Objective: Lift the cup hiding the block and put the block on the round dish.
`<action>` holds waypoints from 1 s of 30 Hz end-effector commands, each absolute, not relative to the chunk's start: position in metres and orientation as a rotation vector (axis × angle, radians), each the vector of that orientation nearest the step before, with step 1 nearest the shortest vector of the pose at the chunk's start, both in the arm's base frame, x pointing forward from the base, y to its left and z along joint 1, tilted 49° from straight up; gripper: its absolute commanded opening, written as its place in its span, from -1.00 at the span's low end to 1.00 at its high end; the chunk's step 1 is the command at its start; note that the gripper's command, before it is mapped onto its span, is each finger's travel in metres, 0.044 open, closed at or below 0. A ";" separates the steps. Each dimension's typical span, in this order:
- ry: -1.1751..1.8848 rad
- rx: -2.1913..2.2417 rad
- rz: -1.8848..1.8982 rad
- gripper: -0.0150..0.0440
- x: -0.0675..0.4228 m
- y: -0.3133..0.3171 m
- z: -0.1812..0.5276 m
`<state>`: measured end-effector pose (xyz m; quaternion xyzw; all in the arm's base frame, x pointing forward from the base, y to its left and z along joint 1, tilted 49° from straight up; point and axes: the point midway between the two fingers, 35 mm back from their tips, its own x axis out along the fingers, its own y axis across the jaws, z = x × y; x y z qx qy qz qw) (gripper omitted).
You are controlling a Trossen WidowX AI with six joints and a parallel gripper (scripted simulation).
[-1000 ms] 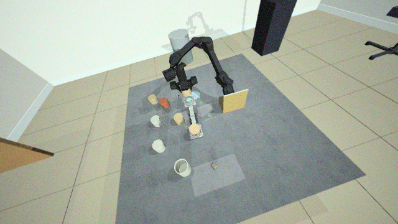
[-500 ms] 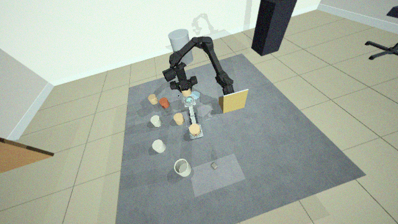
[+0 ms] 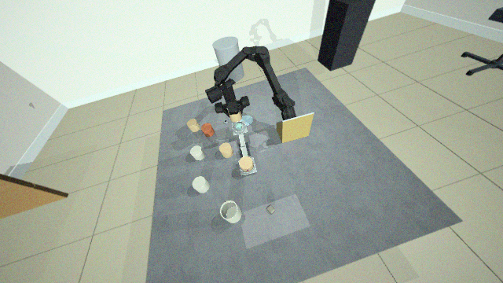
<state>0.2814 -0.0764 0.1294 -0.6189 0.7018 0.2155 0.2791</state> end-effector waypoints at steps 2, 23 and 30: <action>1.882 -1.663 0.582 -0.49 0.282 -0.076 0.129; 1.840 -1.585 0.641 -0.49 0.232 -0.150 0.150; 1.827 -1.584 0.638 -0.49 0.204 -0.177 0.158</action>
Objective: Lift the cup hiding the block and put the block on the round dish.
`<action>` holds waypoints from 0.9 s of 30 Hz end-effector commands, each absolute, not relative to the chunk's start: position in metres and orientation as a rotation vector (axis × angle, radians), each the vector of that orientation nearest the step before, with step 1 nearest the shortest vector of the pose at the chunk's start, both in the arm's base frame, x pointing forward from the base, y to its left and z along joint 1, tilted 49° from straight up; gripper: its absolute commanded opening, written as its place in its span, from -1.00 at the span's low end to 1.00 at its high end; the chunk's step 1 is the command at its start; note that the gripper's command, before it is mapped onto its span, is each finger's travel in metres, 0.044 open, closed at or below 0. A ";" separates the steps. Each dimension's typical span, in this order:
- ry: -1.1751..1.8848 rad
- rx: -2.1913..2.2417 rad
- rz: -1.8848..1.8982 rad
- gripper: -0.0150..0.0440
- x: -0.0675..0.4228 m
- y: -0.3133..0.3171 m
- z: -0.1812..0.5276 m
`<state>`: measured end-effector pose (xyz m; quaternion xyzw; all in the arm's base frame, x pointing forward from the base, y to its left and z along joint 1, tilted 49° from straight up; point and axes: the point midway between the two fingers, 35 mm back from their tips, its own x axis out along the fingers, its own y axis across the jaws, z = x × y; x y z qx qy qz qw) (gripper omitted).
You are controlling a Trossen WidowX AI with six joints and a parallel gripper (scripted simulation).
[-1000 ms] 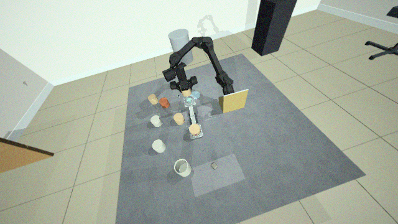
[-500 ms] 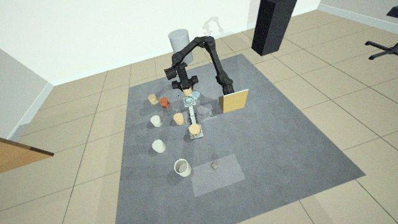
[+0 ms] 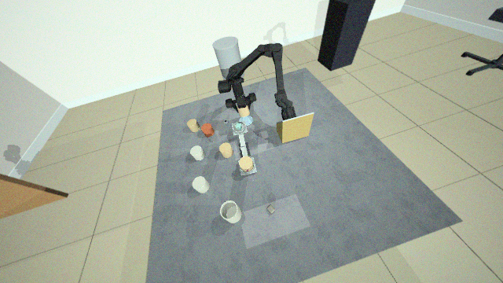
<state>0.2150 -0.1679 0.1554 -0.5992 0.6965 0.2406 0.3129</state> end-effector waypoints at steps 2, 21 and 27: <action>1.825 -1.587 0.634 -0.49 0.195 -0.183 0.161; 1.886 -1.667 0.568 -0.49 0.111 -0.226 0.182; 1.887 -1.667 0.568 -0.49 0.110 -0.234 0.175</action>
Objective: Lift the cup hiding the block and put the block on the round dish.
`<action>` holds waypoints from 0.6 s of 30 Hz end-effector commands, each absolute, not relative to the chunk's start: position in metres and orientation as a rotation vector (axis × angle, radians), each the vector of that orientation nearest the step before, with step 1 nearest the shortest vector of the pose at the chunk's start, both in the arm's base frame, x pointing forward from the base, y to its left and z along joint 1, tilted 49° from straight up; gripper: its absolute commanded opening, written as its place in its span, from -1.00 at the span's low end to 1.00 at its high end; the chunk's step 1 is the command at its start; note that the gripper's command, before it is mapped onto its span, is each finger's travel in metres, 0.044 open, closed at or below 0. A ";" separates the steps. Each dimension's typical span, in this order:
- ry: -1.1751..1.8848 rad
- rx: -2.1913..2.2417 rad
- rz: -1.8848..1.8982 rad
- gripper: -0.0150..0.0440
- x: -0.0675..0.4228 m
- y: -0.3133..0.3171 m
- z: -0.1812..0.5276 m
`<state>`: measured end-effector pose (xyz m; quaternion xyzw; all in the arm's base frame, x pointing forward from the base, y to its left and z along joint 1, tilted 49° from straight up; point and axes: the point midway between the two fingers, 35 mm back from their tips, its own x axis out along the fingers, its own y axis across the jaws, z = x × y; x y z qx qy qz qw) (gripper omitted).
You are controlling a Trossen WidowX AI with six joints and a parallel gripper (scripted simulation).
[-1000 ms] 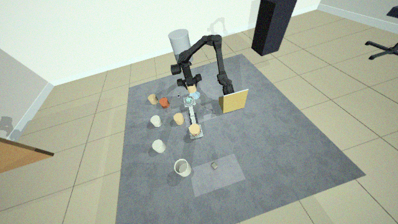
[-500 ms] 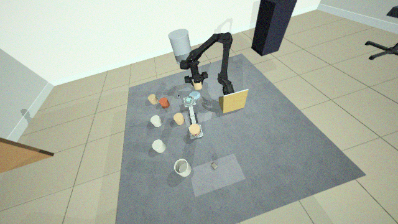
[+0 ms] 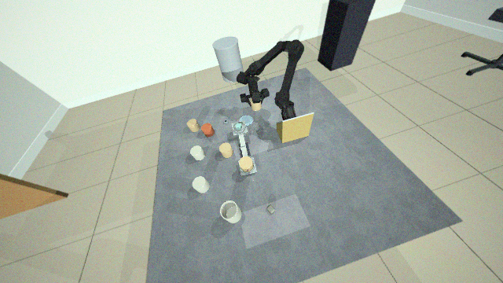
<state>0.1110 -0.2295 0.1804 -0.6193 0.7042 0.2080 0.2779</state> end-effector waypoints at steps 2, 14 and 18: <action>1.888 -1.667 0.568 -0.49 0.110 -0.240 0.170; 1.890 -1.669 0.567 -0.49 0.107 -0.258 0.154; 1.890 -1.669 0.567 -0.49 0.106 -0.263 0.150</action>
